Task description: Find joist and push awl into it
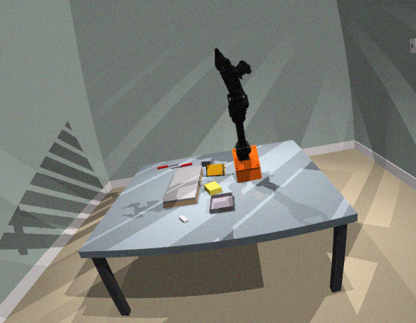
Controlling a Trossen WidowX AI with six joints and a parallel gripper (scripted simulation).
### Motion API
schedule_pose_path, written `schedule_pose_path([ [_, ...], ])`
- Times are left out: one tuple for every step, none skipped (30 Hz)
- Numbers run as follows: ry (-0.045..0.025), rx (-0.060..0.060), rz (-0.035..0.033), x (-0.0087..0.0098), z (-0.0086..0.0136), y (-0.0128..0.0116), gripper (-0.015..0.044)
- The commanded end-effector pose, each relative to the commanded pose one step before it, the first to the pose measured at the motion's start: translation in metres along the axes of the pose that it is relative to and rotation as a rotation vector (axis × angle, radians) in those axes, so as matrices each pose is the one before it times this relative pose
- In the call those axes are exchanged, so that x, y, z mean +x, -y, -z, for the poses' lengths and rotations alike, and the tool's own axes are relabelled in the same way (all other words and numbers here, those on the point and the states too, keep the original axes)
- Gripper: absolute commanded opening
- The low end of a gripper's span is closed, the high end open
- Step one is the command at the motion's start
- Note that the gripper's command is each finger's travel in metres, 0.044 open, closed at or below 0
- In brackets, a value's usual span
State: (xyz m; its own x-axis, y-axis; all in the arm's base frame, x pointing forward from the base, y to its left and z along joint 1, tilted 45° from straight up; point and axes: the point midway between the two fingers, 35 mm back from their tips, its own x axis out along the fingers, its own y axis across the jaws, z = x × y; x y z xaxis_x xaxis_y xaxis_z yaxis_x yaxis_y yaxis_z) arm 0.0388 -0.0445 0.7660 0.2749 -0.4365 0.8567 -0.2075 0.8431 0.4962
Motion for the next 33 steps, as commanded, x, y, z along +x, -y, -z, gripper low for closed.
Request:
schedule_pose_path([
  [0.01950, -0.0719, -0.10103, -0.01573, 0.00803, -0.03870, 0.0440],
  [0.00929, -0.0325, -0.03076, -0.00362, 0.00169, -0.01191, 0.0440],
  [0.00889, -0.0326, -0.03075, -0.00349, 0.00182, -0.01199, 0.0440],
  [0.00848, -0.0326, -0.03075, -0.00337, 0.00195, -0.01207, 0.0440],
  [0.00807, -0.0326, -0.03077, -0.00325, 0.00208, -0.01215, 0.0440],
  [0.00703, -0.0315, -0.03107, -0.00294, 0.00236, -0.01187, 0.0440],
  [0.00662, -0.0323, -0.03194, -0.00290, 0.00262, -0.01226, 0.0440],
  [0.00601, -0.0322, -0.03199, -0.00277, 0.00282, -0.01234, 0.0440],
  [0.00540, -0.0322, -0.03206, -0.00264, 0.00302, -0.01242, 0.0440],
  [0.00479, -0.0321, -0.03214, -0.00251, 0.00321, -0.01250, 0.0440],
  [0.00417, -0.0319, -0.03223, -0.00238, 0.00341, -0.01258, 0.0440],
  [0.00355, -0.0318, -0.03234, -0.00226, 0.00361, -0.01266, 0.0440],
  [0.00293, -0.0316, -0.03245, -0.00213, 0.00381, -0.01274, 0.0440],
  [0.00231, -0.0314, -0.03257, -0.00201, 0.00401, -0.01282, 0.0440],
  [0.00170, -0.0311, -0.03270, -0.00188, 0.00420, -0.01290, 0.0440],
  [0.00108, -0.0306, -0.03257, -0.00175, 0.00436, -0.01288, 0.0440],
  [0.00048, -0.0303, -0.03272, -0.00163, 0.00455, -0.01295, 0.0440],
  [-0.00011, -0.0300, -0.03287, -0.00151, 0.00474, -0.01303, 0.0440],
  [-0.00070, -0.0297, -0.03303, -0.00139, 0.00493, -0.01311, 0.0440],
  [-0.00128, -0.0293, -0.03319, -0.00127, 0.00512, -0.01318, 0.0440],
  [-0.00185, -0.0289, -0.03337, -0.00116, 0.00531, -0.01326, 0.0440],
  [-0.00241, -0.0285, -0.03354, -0.00105, 0.00549, -0.01333, 0.0440],
  [-0.00296, -0.0280, -0.03372, -0.00093, 0.00567, -0.01341, 0.0440],
  [-0.00350, -0.0275, -0.03391, -0.00082, 0.00585, -0.01348, 0.0440],
  [-0.00379, -0.0273, -0.03418, -0.00072, 0.00596, -0.01367, 0.0440],
  [-0.00442, -0.0304, -0.03345, -0.00065, 0.00616, -0.01393, 0.0440],
  [-0.00476, -0.0299, -0.03367, -0.00054, 0.00627, -0.01403, 0.0440],
  [-0.00509, -0.0293, -0.03388, -0.00044, 0.00638, -0.01412, 0.0440],
  [-0.00539, -0.0287, -0.03407, -0.00034, 0.00648, -0.01419, 0.0440],
  [-0.00538, -0.0267, -0.03254, -0.00022, 0.00623, -0.01356, 0.0440],
  [-0.00565, -0.0262, -0.03288, -0.00013, 0.00634, -0.01370, 0.0440],
  [-0.00589, -0.0257, -0.03315, -0.00004, 0.00644, -0.01380, 0.0440],
  [-0.00612, -0.0251, -0.03346, 0.00004, 0.00653, -0.01393, 0.0440],
])
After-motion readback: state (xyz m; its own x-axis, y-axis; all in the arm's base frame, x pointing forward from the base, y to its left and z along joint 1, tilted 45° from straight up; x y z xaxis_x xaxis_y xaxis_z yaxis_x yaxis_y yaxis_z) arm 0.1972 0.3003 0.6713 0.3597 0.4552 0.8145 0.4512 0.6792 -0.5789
